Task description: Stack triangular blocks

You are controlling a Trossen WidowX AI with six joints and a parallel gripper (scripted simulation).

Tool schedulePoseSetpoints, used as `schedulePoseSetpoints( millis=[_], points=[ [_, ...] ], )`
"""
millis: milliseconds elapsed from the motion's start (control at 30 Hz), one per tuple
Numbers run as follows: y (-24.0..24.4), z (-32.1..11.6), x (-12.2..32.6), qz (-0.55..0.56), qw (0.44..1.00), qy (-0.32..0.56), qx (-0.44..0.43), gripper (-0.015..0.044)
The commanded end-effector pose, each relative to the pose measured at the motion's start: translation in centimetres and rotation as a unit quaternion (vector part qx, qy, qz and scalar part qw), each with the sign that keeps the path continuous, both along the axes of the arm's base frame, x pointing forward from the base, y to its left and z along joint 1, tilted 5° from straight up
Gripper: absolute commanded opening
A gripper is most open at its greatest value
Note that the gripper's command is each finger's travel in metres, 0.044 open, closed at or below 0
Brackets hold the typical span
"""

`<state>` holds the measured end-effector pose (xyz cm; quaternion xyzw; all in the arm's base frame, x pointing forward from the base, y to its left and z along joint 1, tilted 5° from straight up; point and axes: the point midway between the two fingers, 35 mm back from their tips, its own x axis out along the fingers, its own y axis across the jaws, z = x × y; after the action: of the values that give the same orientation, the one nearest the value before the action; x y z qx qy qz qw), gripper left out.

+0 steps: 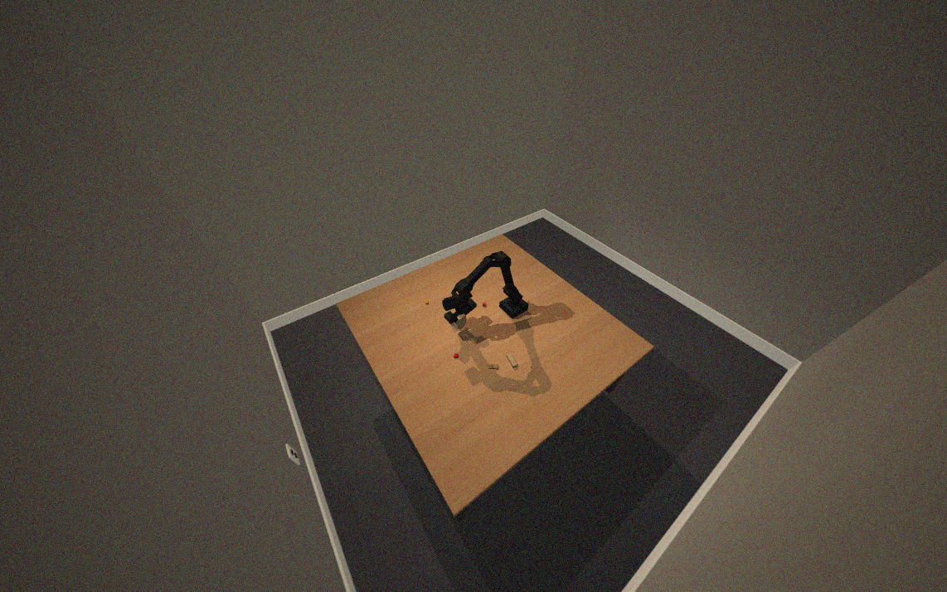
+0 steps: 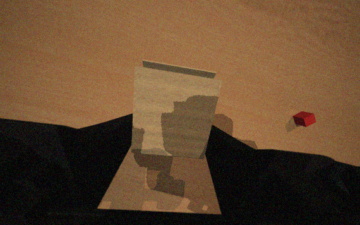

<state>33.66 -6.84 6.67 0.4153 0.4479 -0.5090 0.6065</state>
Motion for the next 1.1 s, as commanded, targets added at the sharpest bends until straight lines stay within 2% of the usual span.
schedulePoseSetpoints(
  millis=[0, 1067],
  points=[
    [-0.1, -0.3, 0.1, 0.003, 1.0, 0.001, 0.001, 0.0],
    [-0.6, -1.4, 0.2, 0.003, 1.0, 0.002, 0.001, 0.0]
  ],
)
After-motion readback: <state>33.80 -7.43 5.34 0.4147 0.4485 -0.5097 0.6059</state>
